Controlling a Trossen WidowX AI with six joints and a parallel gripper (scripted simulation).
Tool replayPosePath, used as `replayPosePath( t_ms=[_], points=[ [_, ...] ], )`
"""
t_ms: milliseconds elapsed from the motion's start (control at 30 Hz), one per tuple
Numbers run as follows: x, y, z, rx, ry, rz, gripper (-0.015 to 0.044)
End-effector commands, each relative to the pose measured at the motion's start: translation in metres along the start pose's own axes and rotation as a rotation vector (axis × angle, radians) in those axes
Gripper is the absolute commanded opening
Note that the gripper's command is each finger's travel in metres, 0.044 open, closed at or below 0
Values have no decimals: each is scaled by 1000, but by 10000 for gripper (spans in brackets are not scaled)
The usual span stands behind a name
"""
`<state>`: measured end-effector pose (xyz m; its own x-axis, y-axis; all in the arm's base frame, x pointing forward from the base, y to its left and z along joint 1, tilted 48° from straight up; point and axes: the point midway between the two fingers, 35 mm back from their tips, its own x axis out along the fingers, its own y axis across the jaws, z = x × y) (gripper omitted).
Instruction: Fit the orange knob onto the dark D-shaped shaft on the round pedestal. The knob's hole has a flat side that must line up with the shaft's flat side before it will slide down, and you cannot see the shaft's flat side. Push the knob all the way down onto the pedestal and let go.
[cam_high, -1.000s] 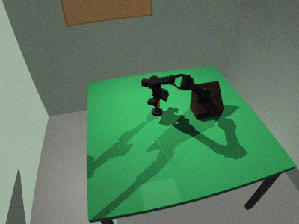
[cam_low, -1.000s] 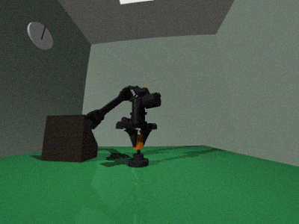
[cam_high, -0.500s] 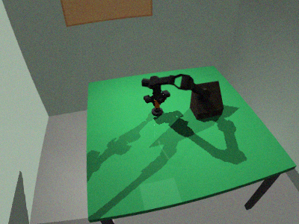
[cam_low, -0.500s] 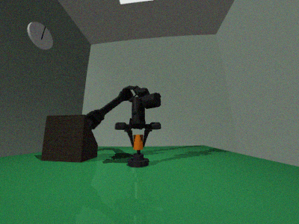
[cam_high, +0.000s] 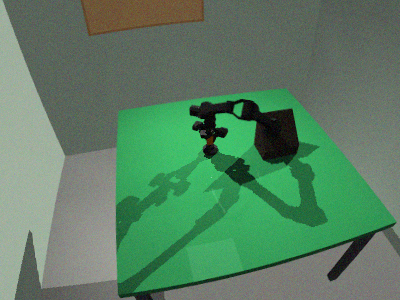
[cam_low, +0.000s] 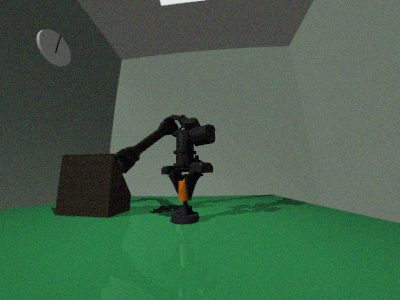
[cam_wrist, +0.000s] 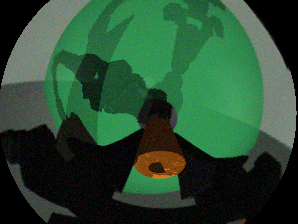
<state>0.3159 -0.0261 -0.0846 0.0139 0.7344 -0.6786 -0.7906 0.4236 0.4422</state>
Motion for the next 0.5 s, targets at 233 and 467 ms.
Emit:
replayPosePath(
  t_ms=[233, 467],
  points=[
    [-3, -1, 1, 989, 0, -2, 0],
    [-3, 2, 1, 1163, 0, -2, 0]
  ],
)
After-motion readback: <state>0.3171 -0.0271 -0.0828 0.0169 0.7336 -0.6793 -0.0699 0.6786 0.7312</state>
